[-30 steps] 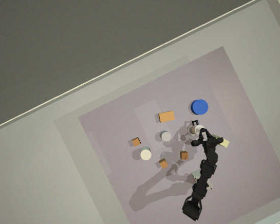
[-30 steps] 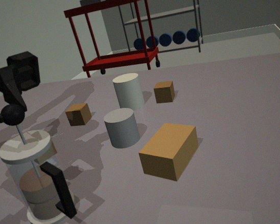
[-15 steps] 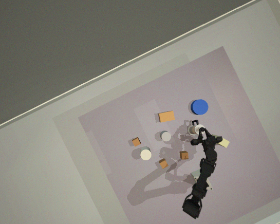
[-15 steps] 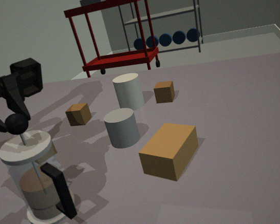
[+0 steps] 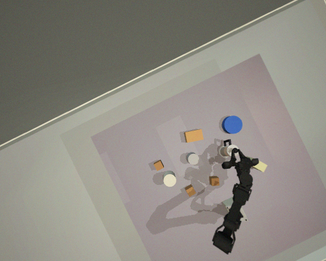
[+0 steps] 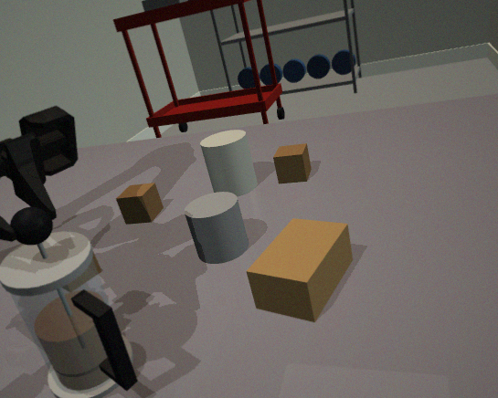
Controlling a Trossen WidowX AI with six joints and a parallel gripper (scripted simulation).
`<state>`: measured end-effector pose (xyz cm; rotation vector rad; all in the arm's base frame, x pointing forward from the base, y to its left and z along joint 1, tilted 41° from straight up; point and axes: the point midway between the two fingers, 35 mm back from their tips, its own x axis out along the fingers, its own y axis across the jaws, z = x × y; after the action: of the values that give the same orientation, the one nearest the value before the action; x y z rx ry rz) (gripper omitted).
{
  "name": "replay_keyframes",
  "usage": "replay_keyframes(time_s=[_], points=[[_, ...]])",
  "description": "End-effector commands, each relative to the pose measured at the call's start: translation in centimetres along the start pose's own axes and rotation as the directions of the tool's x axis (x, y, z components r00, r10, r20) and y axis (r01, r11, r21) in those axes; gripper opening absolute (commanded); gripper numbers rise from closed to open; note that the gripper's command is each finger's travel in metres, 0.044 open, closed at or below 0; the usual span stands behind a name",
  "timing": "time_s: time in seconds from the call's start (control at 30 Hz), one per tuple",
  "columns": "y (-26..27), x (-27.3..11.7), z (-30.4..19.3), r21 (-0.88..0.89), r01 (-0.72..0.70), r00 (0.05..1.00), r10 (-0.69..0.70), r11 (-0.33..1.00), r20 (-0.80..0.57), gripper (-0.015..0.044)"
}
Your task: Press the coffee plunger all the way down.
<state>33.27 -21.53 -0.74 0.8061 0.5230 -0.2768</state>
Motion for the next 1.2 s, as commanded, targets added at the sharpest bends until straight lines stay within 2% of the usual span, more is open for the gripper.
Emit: replay_keyframes(time_s=[0.0, 0.87, 1.17], points=[[0.0, 0.34, -0.57, 0.01, -0.004, 1.0, 0.004, 1.0, -0.02, 0.0126], [-0.05, 0.29, 0.06, 0.003, -0.002, 1.0, 0.002, 1.0, -0.006, 0.0126], [-0.05, 0.29, 0.06, 0.003, -0.002, 1.0, 0.002, 1.0, -0.006, 0.0363]])
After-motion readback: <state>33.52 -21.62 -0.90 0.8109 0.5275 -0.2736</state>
